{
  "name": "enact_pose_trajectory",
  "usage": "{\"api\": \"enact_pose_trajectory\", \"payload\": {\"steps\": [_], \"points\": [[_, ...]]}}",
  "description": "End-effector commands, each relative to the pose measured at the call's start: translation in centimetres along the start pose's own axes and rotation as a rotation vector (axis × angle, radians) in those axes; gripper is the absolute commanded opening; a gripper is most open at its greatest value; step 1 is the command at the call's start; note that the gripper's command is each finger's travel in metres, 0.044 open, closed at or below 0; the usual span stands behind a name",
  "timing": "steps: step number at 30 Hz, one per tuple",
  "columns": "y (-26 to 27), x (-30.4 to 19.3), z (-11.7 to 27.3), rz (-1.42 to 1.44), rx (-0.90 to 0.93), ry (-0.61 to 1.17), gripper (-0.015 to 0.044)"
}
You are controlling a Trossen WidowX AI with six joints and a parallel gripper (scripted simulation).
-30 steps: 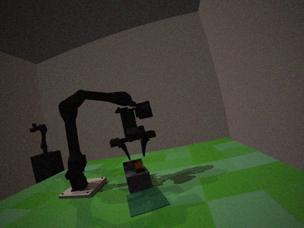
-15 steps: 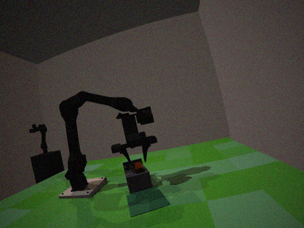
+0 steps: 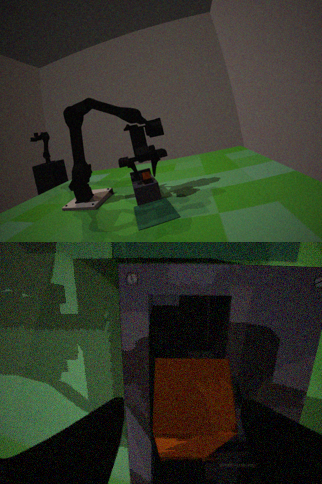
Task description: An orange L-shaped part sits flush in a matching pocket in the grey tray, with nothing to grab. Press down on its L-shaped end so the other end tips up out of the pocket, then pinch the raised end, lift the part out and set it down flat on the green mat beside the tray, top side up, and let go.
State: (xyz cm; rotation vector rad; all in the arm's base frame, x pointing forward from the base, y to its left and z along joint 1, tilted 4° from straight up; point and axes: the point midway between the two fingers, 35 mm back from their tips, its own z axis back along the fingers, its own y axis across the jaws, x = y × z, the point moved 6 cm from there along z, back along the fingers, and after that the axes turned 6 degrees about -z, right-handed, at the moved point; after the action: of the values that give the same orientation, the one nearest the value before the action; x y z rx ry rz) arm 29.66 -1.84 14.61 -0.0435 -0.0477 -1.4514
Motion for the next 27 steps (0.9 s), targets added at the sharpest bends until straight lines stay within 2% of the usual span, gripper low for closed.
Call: {"api": "enact_pose_trajectory", "payload": {"steps": [1,3,14,18,27], "points": [[0.01,0.0,0.03,0.0,0.001,0.0,0.0228],[0.01,0.0,0.03,0.0,0.001,0.0,0.0175],[0.01,0.0,0.03,0.0,0.001,0.0,0.0102],[0.01,0.0,0.03,0.0,0.001,0.0,0.0],[0.02,0.01,0.54,0.001,-0.002,-0.001,0.0]]}}
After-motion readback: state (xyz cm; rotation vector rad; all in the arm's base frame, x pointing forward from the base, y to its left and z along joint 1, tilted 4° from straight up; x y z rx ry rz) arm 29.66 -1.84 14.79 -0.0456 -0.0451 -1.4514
